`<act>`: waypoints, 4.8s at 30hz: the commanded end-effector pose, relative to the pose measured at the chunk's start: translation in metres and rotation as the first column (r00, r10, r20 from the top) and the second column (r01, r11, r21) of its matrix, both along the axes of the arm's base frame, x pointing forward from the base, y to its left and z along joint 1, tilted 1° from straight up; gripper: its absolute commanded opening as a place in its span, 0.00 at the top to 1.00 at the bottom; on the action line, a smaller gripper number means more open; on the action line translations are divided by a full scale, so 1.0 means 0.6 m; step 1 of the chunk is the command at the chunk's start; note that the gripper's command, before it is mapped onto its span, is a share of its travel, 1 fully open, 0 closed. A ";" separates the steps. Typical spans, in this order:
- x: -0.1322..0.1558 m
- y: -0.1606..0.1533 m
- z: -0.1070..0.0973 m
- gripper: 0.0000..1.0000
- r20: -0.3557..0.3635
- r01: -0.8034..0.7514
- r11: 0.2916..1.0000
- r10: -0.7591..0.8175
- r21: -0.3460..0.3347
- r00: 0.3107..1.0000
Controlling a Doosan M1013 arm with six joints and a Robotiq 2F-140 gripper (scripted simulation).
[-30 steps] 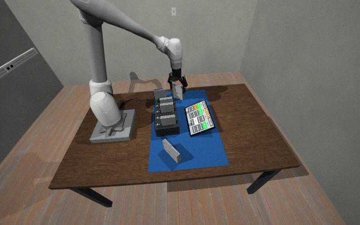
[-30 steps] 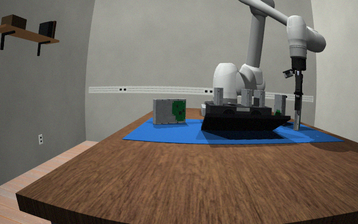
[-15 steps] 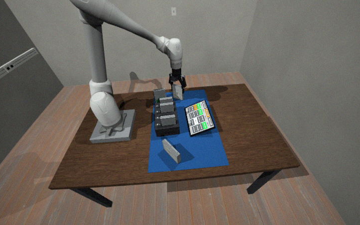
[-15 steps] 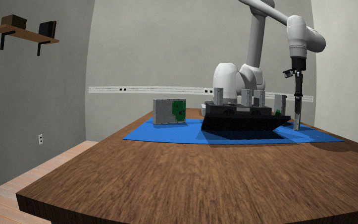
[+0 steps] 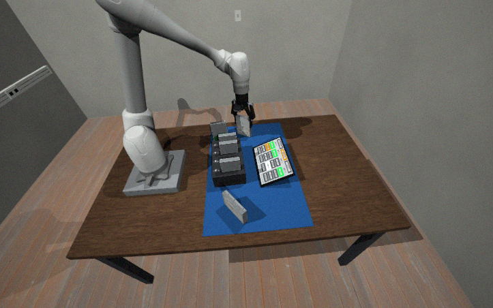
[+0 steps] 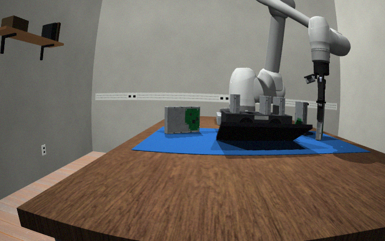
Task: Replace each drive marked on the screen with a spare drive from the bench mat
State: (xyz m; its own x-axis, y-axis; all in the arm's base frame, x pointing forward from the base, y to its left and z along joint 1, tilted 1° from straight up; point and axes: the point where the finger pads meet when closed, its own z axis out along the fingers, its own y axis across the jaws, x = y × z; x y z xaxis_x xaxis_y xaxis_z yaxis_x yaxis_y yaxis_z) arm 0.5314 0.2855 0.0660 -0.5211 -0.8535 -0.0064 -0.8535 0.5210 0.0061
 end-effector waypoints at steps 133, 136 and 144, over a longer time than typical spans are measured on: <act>0.001 -0.003 0.303 0.90 0.001 0.001 1.000 -0.001 0.001 1.000; 0.001 -0.003 0.303 0.90 0.001 0.002 1.000 -0.002 0.001 1.000; 0.001 -0.006 0.304 0.90 0.001 0.014 1.000 -0.014 0.001 1.000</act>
